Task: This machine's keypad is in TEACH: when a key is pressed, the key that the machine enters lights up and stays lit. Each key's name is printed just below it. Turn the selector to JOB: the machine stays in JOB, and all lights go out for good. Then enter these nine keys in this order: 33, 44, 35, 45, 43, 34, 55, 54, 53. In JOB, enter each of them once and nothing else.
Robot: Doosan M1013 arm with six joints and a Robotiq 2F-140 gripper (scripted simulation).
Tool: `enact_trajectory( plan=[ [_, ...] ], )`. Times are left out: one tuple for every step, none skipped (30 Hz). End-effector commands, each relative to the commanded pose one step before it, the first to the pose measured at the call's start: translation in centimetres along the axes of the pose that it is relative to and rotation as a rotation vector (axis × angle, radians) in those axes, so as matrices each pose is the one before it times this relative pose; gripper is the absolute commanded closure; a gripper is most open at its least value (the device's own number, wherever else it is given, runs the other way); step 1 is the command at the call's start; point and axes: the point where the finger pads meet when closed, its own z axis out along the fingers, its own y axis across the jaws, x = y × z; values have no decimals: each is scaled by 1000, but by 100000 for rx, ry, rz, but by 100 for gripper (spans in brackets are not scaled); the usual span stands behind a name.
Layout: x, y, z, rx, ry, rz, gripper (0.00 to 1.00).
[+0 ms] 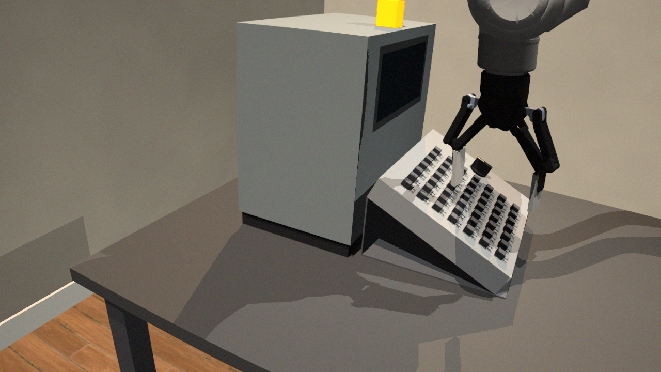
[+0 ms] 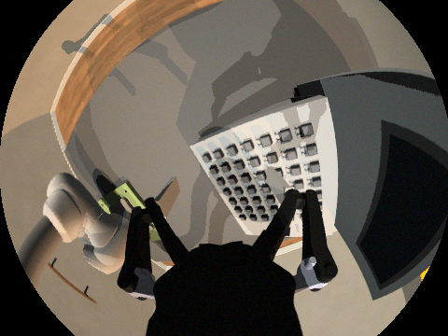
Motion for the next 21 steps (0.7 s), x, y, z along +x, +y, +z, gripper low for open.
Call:
enact_trajectory(
  plan=[
    [0,-3,-7,4,18,-4,0],
    [0,0,0,0,0,0,0],
    [0,0,0,0,0,0,0],
    [0,0,0,0,0,0,0],
    [0,0,0,0,0,0,0],
    [0,0,0,0,0,0,0],
    [0,0,0,0,0,0,0],
    [0,0,0,0,0,0,0],
    [0,0,0,0,0,0,0],
    [0,0,0,0,0,0,0],
    [0,0,0,0,0,0,0],
    [0,0,0,0,0,0,0],
    [0,0,0,0,0,0,0],
    [0,0,0,0,0,0,0],
    [0,0,0,0,0,0,0],
    [0,0,0,0,0,0,0],
    [0,0,0,0,0,0,0],
    [-2,-2,-32,0,0,0,0],
    [-12,-13,-200,0,0,0,0],
    [-29,-31,-469,0,0,0,0],
    [-48,-52,-776,0,0,0,0]
  ],
)
